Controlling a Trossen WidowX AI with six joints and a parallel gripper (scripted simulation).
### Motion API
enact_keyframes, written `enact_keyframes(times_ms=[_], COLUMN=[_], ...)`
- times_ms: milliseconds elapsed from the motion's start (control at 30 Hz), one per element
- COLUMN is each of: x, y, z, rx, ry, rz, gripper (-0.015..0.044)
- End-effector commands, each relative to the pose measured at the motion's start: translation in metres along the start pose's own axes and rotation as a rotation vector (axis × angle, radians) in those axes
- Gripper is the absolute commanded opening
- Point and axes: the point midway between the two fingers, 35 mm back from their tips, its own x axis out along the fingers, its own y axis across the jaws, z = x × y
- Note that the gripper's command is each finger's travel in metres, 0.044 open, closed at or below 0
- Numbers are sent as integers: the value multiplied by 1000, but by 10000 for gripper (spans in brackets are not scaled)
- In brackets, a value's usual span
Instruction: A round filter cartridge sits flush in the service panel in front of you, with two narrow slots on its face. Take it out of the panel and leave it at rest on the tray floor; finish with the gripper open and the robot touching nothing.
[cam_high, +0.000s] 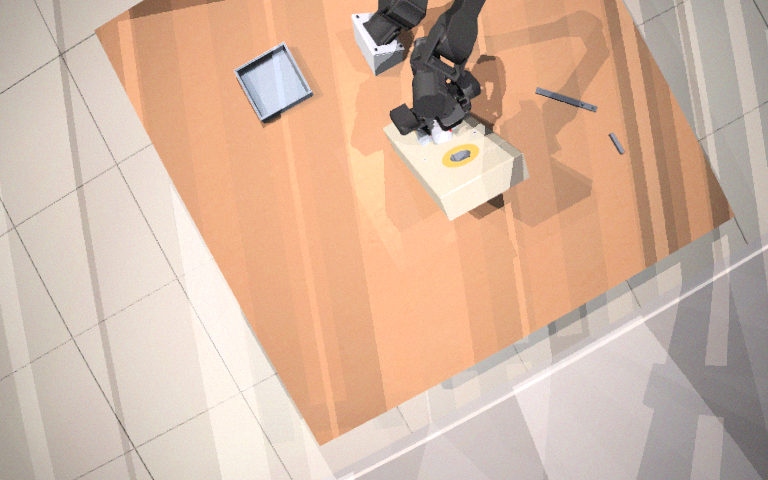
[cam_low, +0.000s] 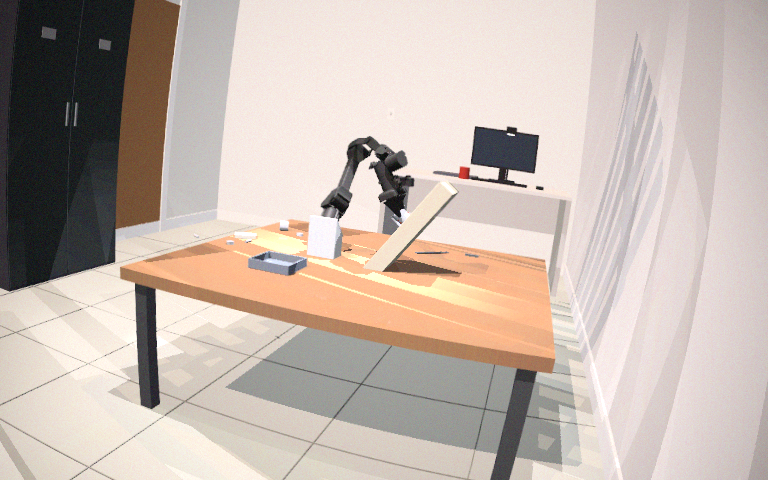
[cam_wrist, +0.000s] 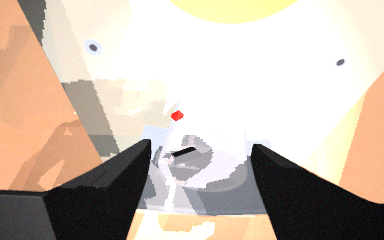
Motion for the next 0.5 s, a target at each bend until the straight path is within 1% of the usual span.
enact_keyframes(times_ms=[0,267,467], x=[0,0,-2], y=[0,0,0], z=[0,0,5], rx=[-2,-2,-2], ry=[0,0,0], rz=[0,0,0], gripper=[258,205,47])
